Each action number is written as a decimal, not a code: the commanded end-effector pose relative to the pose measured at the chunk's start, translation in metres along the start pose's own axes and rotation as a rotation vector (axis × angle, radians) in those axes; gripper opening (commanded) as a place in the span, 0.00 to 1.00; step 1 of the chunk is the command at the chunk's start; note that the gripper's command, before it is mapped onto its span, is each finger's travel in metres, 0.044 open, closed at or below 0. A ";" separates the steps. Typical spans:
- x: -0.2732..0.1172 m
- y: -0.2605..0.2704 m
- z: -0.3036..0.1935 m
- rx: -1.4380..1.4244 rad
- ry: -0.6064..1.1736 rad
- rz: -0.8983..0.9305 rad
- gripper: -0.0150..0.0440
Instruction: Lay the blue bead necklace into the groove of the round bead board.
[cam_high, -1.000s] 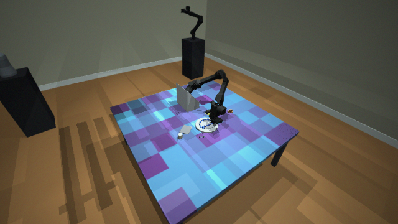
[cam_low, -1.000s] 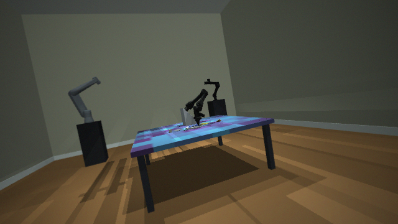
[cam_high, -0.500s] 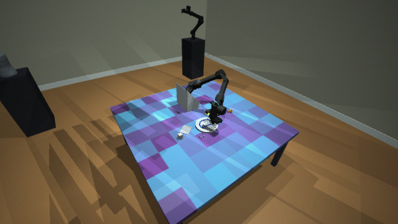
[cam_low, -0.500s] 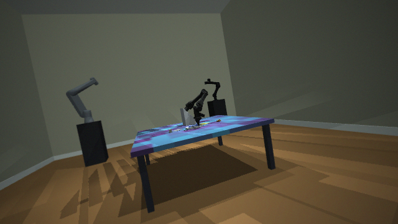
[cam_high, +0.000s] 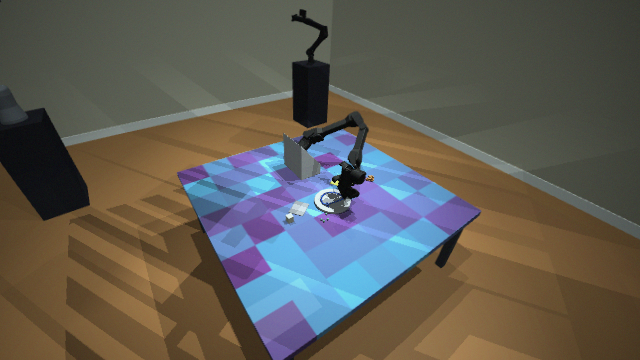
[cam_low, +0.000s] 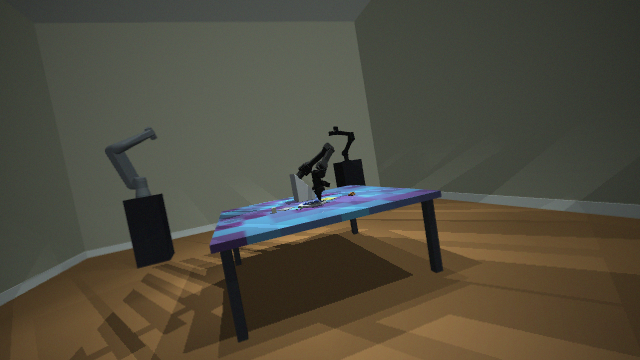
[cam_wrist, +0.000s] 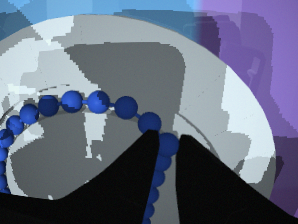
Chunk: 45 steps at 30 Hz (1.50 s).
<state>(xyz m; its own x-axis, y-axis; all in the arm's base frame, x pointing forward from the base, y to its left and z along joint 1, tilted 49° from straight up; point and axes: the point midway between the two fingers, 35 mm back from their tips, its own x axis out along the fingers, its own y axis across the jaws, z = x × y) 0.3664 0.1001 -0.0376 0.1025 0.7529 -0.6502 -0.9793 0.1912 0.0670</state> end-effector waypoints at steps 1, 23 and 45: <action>0.001 -0.003 0.002 0.000 -0.001 0.004 0.25; 0.005 -0.003 0.002 -0.006 -0.002 0.000 0.79; 0.001 -0.003 0.002 0.000 -0.001 0.004 1.00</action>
<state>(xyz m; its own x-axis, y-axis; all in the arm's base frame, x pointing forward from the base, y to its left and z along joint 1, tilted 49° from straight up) 0.3700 0.1010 -0.0373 0.0996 0.7532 -0.6502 -0.9785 0.1927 0.0733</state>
